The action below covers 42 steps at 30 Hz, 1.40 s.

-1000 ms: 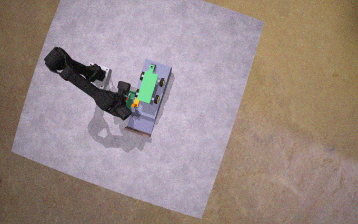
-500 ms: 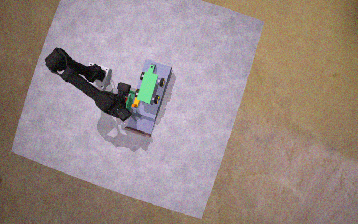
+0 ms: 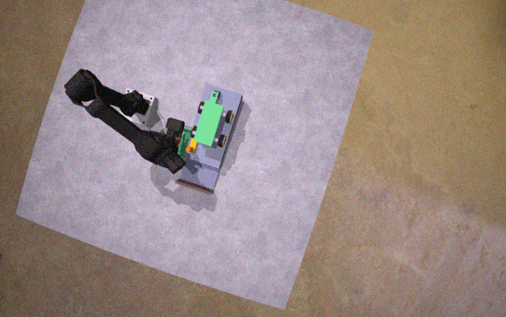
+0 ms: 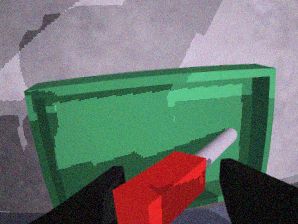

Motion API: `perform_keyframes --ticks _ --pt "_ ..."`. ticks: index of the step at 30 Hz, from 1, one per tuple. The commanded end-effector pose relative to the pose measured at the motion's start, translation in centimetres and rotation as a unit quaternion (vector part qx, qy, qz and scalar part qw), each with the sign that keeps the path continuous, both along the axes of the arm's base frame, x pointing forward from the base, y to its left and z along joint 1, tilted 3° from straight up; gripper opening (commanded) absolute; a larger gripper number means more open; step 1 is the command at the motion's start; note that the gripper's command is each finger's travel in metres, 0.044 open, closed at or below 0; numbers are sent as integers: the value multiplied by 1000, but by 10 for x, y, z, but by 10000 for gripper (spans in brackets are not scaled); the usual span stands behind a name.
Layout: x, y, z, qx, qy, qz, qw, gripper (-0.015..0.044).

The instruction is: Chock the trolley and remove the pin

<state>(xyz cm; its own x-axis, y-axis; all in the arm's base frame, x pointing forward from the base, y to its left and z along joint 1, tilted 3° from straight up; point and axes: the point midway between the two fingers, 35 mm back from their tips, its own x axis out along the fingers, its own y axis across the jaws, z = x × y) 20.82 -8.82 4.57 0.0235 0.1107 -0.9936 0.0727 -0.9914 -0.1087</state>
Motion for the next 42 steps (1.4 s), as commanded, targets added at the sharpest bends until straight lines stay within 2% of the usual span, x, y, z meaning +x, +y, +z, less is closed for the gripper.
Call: perform_keyframes --ticks 1,24,30,36,42 --pt "1 -2 -3 0 2 2 1000 190" --pt "2 -9 -9 0 2 2 1000 190" --pt "1 -8 -6 -2 0 0 1000 340" --pt "1 -8 -6 -2 0 0 1000 340" --pt "-1 -6 16 0 2 2 1000 340"
